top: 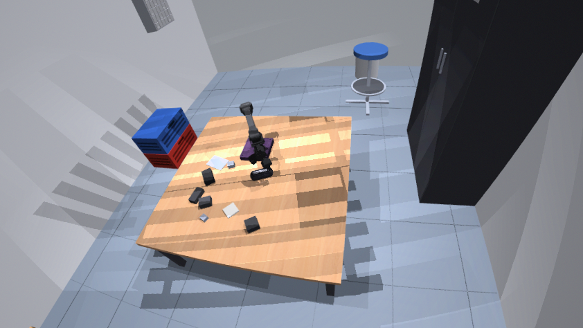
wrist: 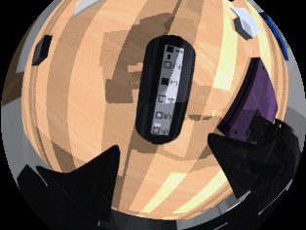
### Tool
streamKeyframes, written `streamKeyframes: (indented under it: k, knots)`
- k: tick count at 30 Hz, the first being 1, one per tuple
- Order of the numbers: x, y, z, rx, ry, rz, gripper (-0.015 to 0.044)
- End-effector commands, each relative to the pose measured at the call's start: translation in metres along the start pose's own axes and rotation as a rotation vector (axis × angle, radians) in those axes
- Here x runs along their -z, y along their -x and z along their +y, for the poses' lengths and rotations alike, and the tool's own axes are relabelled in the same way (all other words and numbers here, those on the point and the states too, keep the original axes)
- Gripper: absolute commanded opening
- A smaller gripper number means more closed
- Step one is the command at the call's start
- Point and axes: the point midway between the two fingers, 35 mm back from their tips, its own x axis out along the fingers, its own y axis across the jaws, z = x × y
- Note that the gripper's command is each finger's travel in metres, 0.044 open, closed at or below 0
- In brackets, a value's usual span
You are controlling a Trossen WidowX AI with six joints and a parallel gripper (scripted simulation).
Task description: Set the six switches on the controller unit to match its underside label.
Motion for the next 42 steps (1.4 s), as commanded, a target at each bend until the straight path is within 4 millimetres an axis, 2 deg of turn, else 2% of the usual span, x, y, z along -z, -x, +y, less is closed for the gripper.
streamKeyframes:
  k: [1,13,42]
  knots:
    - [0.009,-0.005,0.006,0.053,-0.245,-0.024,0.0440]
    - [0.009,-0.006,0.006,0.053,-0.245,-0.024,0.0440]
    - [0.008,-0.052,0.005,0.052,-0.245,-0.024,0.0440]
